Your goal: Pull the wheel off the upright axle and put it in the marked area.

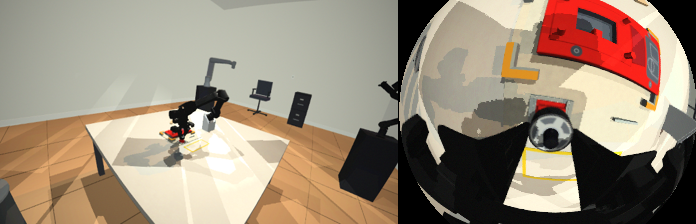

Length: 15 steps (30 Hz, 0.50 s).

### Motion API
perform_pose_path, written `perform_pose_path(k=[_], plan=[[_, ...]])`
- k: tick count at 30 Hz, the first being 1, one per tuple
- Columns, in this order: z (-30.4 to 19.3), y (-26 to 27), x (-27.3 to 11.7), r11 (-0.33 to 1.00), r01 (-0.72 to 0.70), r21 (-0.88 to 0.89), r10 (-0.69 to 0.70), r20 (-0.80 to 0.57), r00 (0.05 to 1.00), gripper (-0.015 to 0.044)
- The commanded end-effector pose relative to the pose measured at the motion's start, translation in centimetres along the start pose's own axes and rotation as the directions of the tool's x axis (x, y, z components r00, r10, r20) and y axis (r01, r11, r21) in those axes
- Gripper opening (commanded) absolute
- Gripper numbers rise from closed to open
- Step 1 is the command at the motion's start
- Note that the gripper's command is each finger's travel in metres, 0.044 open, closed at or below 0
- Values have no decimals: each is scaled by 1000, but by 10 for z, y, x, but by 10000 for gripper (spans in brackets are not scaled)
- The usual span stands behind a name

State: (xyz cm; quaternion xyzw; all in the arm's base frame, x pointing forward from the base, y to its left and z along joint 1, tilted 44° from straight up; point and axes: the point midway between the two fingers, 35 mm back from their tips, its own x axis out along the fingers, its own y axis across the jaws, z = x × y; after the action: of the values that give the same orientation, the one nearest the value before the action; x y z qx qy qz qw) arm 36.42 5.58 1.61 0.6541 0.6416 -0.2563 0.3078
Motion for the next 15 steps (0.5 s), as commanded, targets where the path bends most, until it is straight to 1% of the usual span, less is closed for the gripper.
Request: perform_pose_path(k=[1,15], plan=[[0,1,-2,1000,-2,-6,2,0,1000,0],[0,1,-7,1000,-3,-4,3,0,1000,0]])
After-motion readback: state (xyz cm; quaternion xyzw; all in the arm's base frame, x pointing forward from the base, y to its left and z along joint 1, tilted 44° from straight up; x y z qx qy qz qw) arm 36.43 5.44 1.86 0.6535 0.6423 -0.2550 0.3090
